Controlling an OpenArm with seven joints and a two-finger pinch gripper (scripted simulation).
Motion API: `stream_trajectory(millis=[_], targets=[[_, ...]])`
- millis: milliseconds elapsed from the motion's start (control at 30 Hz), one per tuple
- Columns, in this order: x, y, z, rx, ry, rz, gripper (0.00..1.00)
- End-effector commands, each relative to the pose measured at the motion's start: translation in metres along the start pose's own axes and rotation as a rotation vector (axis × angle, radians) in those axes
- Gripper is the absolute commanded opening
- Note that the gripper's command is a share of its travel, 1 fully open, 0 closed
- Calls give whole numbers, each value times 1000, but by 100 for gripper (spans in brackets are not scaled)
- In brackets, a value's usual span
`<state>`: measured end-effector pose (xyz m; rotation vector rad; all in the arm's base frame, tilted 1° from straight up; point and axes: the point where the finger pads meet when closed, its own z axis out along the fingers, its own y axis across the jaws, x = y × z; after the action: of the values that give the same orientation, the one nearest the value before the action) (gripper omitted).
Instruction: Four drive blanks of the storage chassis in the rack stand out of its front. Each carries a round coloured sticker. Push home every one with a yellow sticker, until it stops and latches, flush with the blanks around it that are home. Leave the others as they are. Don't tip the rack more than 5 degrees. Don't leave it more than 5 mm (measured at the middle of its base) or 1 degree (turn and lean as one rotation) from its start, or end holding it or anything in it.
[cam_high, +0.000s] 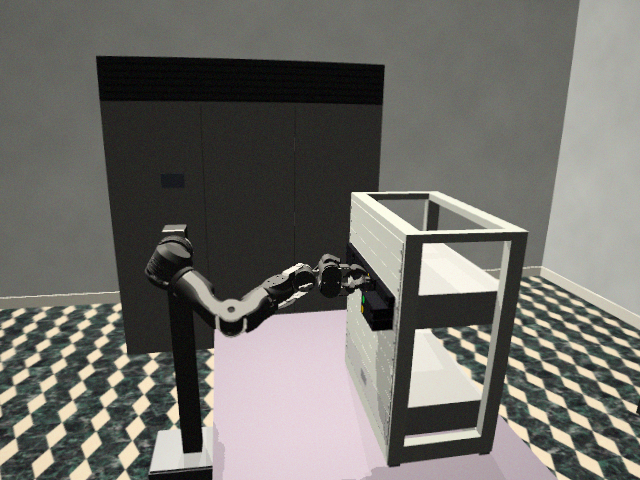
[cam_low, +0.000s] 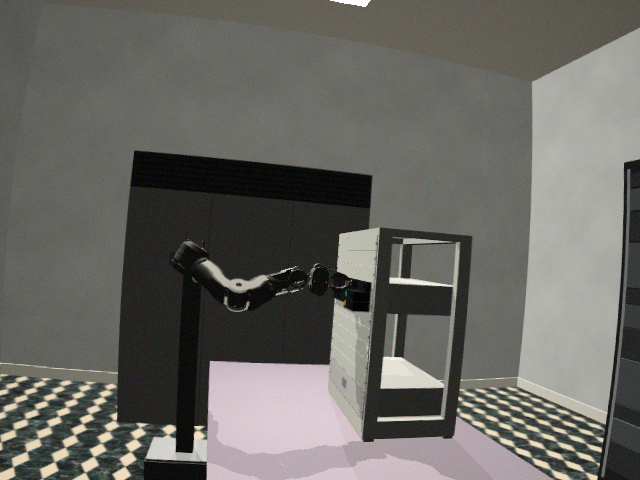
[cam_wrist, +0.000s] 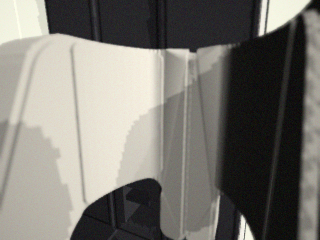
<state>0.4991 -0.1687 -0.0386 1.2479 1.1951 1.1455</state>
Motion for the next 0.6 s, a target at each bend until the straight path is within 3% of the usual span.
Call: stream_trajectory(millis=[0, 567], targets=[[11, 6, 0, -18, 41, -6, 0], [13, 7, 3, -18, 41, -6, 0]])
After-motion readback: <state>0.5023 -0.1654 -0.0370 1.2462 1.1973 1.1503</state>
